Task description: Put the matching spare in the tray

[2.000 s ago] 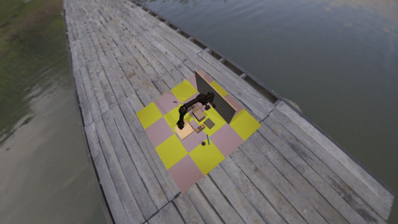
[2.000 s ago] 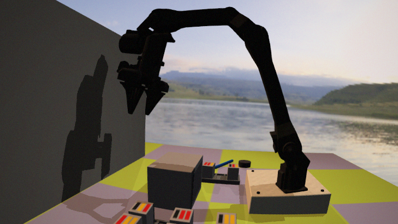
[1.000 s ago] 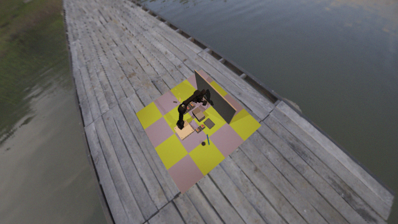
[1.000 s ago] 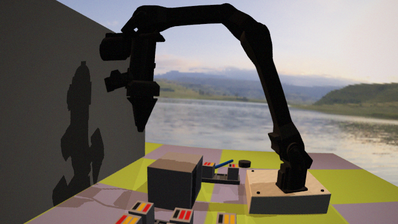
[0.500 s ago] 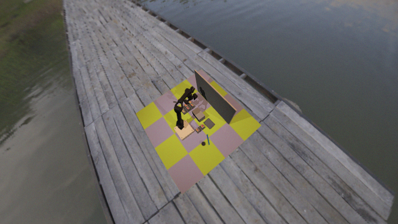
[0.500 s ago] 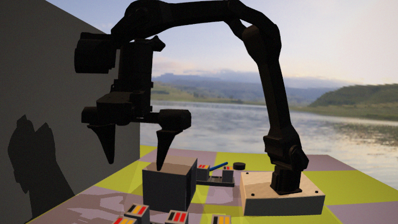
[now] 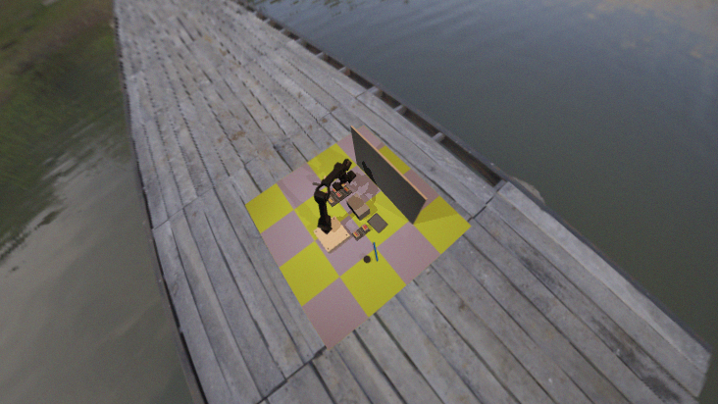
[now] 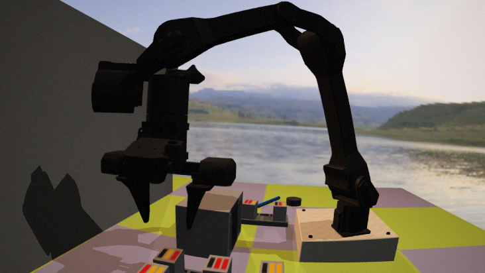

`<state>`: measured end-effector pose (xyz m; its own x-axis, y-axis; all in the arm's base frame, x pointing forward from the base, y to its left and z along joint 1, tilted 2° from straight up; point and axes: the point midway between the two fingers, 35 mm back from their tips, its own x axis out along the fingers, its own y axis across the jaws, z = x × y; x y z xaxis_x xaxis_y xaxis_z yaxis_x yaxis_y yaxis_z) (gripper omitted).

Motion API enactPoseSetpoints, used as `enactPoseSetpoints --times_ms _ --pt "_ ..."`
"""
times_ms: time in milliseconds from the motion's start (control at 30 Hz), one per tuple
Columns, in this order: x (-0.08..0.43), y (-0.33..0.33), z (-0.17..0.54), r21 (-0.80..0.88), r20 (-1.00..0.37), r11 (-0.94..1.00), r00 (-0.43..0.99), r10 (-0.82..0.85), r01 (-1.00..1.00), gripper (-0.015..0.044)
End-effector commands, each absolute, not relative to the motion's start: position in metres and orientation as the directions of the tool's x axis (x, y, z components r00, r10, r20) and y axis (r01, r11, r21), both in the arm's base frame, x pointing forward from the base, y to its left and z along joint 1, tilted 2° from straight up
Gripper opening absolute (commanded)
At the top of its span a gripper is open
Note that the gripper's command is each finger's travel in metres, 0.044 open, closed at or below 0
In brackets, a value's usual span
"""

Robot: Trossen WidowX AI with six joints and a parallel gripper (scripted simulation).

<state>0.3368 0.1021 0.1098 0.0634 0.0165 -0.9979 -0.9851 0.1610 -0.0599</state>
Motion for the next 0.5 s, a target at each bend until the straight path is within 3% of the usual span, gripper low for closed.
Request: enactPoseSetpoints --times_ms 0,467 --pt "0.338 0.102 0.104 -0.065 -0.998 0.156 0.068 0.015 -0.986 0.0300" --pt "0.340 0.103 0.091 -0.065 -0.998 0.156 0.068 0.015 -0.986 0.0300"
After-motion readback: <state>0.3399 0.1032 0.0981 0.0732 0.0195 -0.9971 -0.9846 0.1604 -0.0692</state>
